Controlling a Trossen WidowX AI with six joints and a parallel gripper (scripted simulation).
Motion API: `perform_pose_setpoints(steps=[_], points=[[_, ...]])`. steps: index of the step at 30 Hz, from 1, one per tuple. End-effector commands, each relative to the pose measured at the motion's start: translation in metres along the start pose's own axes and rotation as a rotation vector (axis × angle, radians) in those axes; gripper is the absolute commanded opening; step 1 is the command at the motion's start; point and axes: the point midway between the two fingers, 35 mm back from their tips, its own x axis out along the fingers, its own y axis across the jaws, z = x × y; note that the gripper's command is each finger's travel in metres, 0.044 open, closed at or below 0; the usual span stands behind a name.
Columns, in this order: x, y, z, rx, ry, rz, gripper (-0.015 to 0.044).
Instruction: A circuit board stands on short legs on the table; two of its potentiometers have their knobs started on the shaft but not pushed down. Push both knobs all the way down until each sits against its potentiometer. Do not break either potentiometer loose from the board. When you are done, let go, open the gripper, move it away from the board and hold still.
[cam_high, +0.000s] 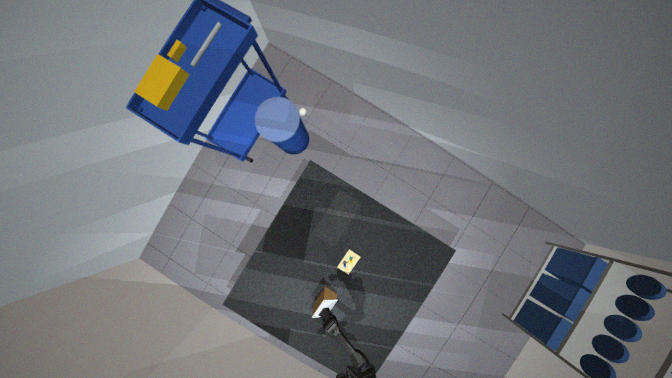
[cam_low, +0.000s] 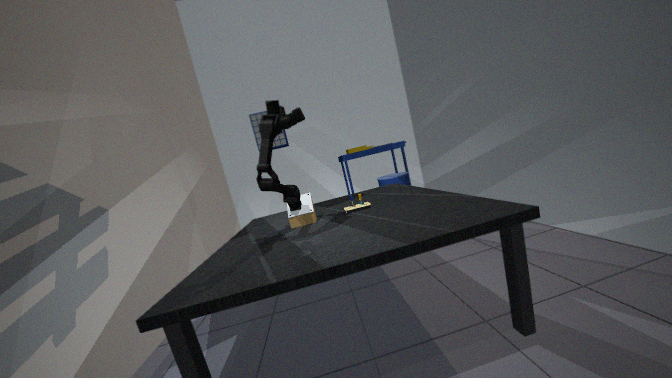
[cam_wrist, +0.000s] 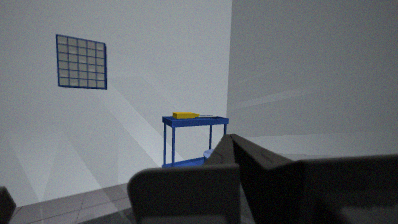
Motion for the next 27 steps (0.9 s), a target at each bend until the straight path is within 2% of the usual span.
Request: perform_pose_setpoints(steps=[1, 15, 27], points=[[0.030, -0.005, -0.015, 0.079, 0.108, -0.022, 0.0000], [0.108, -0.037, -0.091, 0.363, 0.465, -0.168, 0.0000], [0.150, -0.059, -0.172, 0.600, 0.750, -0.336, 0.0000]])
